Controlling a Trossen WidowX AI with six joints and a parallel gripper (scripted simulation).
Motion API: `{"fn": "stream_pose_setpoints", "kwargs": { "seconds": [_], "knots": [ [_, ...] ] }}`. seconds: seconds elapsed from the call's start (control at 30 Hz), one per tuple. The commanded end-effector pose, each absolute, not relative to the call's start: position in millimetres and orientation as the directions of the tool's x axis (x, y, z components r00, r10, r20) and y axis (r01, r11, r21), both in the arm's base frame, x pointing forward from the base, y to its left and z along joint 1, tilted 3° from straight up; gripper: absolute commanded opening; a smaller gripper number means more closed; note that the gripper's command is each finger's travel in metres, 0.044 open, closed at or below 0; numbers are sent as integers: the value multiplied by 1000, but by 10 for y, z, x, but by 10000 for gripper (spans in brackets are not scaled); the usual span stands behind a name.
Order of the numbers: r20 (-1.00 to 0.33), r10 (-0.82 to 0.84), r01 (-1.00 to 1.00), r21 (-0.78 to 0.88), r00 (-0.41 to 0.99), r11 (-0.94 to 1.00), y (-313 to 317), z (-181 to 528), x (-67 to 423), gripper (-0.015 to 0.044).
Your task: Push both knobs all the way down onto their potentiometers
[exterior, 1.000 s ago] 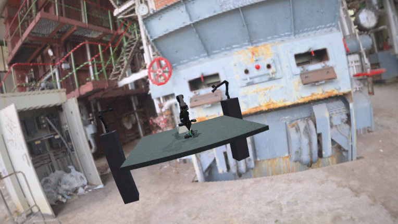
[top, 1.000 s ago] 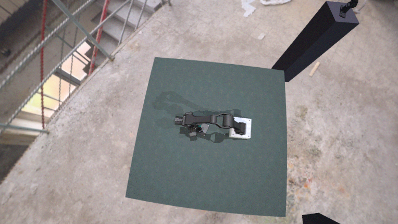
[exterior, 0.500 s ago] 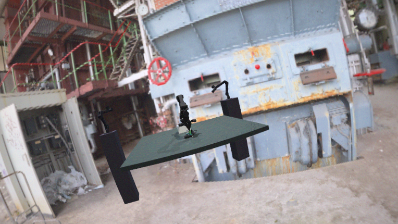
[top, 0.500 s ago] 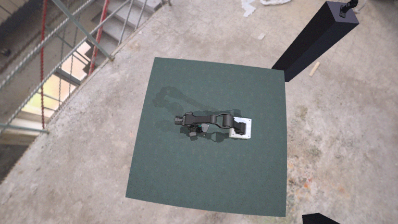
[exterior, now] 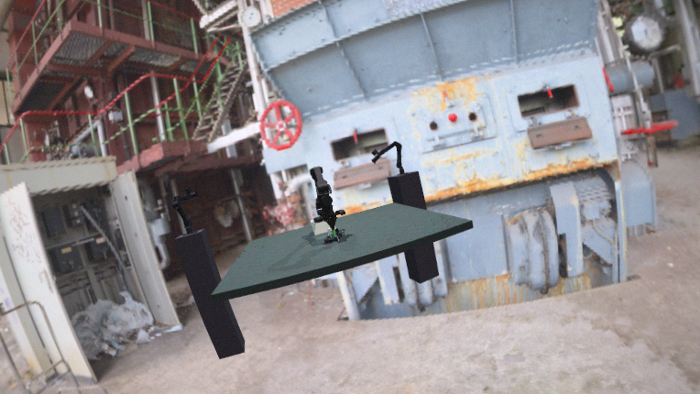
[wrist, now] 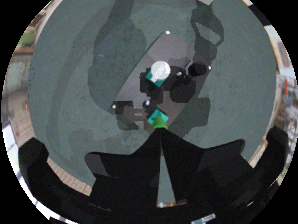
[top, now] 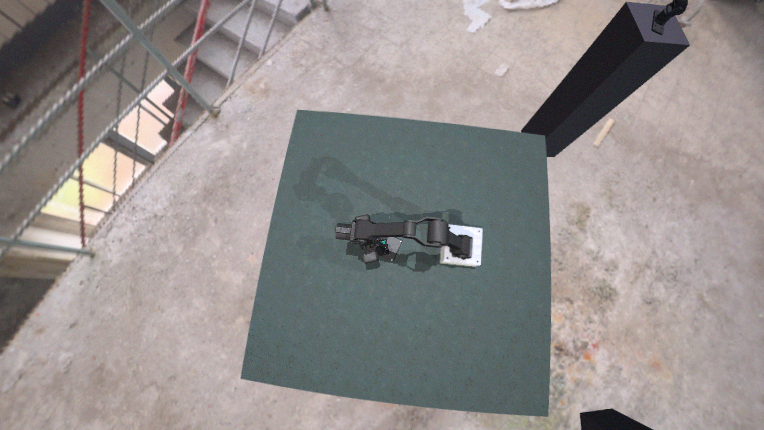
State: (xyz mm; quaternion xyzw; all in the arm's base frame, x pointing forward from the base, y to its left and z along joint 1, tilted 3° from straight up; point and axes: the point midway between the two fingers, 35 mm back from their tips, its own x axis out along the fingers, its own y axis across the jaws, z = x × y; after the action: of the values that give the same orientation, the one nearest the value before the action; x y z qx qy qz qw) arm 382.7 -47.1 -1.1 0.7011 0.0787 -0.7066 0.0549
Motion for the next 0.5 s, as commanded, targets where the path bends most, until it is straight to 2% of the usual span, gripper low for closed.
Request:
{"fn": "stream_pose_setpoints", "kwargs": {
  "seconds": [0.0, 0.47],
  "knots": [
    [-999, 37, 183, -38, -9, -982, -463, -51, 3840, 0],
    [-999, 37, 183, -38, -9, -982, -468, 76, 3843, 0]
  ]
}}
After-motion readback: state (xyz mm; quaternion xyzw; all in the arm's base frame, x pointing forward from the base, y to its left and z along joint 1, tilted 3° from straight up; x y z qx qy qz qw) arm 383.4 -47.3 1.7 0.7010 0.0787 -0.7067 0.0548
